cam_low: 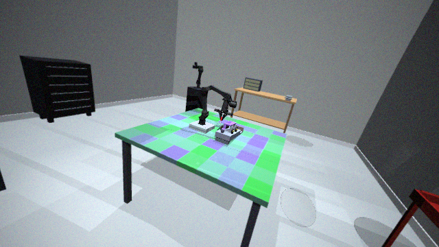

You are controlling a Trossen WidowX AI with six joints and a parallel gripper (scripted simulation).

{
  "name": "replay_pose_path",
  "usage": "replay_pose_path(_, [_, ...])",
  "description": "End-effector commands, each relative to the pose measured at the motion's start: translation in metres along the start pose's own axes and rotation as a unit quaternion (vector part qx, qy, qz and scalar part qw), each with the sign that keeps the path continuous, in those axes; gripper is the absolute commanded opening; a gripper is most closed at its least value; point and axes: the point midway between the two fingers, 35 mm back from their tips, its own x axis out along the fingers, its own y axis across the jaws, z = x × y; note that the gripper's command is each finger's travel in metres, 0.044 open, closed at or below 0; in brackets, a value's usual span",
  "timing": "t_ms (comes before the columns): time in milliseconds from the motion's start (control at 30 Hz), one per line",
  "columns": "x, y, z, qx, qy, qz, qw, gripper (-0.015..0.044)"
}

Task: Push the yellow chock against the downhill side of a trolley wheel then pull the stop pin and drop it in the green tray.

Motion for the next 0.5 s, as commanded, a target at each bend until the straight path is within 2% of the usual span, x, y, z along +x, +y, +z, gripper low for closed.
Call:
replay_pose_path(0, [-0.002, 0.001, 0.013, 0.001, 0.001, 0.001, 1.0, 0.0])
replay_pose_path(467, [-0.008, 0.003, 0.066, 0.001, -0.001, 0.001, 1.0, 0.0])
